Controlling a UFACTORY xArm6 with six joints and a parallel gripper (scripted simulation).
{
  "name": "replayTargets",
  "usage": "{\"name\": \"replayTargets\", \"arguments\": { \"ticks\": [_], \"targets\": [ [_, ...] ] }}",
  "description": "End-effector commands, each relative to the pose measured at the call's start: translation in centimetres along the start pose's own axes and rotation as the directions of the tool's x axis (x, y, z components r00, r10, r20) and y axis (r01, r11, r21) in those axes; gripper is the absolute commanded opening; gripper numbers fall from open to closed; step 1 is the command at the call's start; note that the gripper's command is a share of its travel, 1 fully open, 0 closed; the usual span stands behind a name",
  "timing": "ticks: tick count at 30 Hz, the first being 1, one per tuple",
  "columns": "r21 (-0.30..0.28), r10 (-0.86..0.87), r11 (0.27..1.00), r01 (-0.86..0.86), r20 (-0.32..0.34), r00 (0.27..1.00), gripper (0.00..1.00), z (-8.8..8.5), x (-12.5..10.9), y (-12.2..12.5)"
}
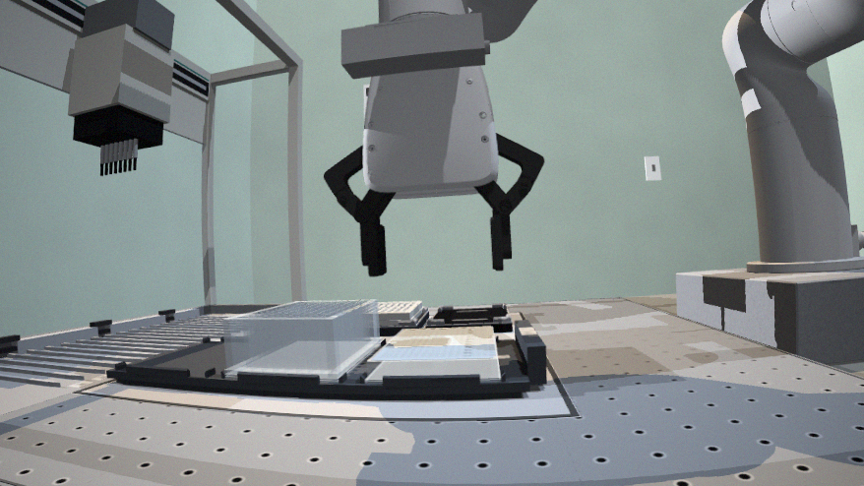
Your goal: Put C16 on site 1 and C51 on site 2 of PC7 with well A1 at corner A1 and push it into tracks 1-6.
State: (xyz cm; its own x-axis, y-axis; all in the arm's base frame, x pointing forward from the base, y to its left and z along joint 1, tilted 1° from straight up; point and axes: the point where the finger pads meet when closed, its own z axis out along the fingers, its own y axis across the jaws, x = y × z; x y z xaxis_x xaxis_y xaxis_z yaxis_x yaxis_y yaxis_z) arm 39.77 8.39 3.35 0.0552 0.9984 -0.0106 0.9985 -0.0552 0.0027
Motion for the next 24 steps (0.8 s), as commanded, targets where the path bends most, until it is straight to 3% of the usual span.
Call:
{"name": "replayTargets", "arguments": {
  "ticks": [1,24],
  "targets": [
    [-0.004,0.000,1.000,0.000,-0.001,1.000,1.00,-0.8,0.0,0.1],
    [-0.004,0.000,1.000,0.000,-0.001,1.000,1.00,-4.3,0.0,0.1]
  ]
}}
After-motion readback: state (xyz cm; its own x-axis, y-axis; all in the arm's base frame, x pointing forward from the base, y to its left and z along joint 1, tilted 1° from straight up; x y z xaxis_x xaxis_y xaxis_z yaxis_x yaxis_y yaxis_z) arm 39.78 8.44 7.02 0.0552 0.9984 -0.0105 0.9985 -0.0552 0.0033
